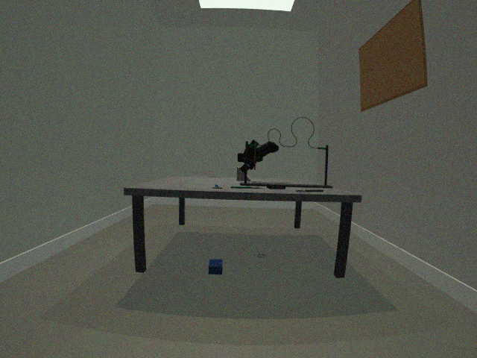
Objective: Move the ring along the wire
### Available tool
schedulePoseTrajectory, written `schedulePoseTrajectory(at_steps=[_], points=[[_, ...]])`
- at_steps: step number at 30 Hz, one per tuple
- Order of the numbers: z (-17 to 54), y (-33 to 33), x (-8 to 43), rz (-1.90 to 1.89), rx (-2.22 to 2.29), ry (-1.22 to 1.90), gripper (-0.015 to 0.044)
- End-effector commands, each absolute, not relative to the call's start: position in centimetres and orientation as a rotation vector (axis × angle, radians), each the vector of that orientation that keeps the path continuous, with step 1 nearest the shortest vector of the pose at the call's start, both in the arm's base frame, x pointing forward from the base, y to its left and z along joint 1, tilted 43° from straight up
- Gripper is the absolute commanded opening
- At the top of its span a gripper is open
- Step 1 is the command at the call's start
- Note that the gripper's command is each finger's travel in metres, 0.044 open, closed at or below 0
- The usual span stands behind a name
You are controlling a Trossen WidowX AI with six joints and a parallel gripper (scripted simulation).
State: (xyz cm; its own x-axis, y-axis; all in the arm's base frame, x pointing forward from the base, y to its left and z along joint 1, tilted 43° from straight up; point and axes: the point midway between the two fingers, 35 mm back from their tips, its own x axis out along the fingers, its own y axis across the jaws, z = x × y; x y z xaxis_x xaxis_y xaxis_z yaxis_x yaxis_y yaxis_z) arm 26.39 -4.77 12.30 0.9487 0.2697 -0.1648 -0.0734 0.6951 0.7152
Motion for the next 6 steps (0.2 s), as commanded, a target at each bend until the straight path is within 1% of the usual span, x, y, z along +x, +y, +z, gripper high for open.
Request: schedulePoseTrajectory(at_steps=[1,6], points=[[12.31,-4.71,26.36,0.199,0.777,0.267,0.044],[12.31,-4.71,26.36,0.199,0.777,0.267,0.044]])
